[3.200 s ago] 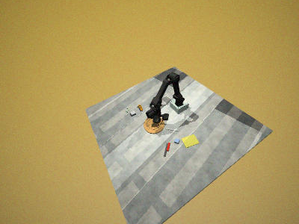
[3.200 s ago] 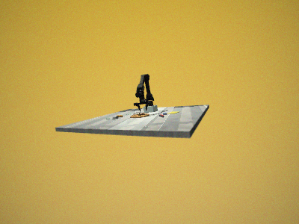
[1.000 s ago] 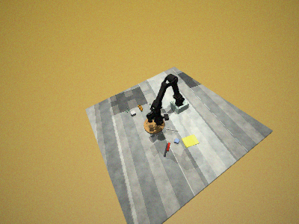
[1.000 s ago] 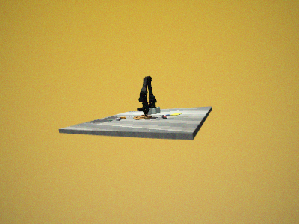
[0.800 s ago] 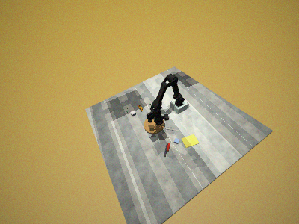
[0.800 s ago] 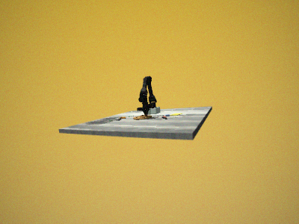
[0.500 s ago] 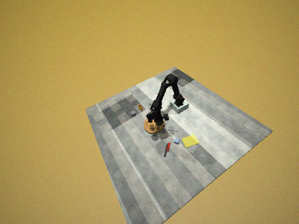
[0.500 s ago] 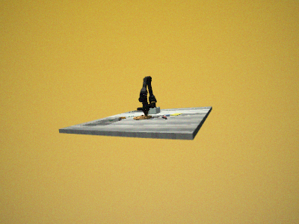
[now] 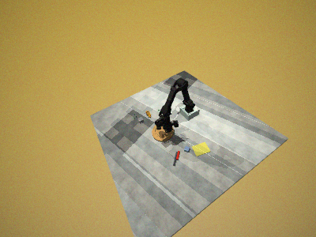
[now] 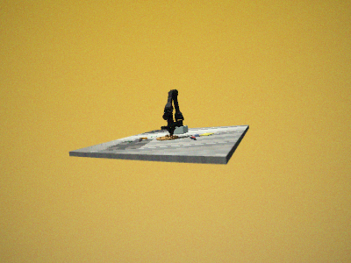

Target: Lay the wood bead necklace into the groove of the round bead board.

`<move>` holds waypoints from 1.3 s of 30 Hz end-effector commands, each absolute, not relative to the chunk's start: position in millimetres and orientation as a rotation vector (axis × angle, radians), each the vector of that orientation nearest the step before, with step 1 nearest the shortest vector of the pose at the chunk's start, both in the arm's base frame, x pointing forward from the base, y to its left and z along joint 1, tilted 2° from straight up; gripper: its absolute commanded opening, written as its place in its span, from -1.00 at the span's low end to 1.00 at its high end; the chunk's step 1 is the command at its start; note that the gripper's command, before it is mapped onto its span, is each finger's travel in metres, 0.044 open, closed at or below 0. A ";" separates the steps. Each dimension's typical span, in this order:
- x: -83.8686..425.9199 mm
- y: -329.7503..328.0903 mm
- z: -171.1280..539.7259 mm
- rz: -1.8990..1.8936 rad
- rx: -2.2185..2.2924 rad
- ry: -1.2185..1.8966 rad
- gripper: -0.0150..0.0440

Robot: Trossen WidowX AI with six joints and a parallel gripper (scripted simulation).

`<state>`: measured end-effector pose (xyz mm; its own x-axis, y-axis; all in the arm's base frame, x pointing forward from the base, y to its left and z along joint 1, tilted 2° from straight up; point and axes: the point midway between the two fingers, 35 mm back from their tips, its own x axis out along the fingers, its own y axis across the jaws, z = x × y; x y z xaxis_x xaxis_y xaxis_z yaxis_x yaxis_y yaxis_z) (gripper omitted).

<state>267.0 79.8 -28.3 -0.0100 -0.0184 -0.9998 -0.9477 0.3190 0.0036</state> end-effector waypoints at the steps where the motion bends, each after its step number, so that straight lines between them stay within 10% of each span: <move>1: 267.0 80.2 -18.7 0.965 -0.978 1.362 -0.49; 39: 287.6 92.9 -27.3 0.967 -0.978 1.361 -0.49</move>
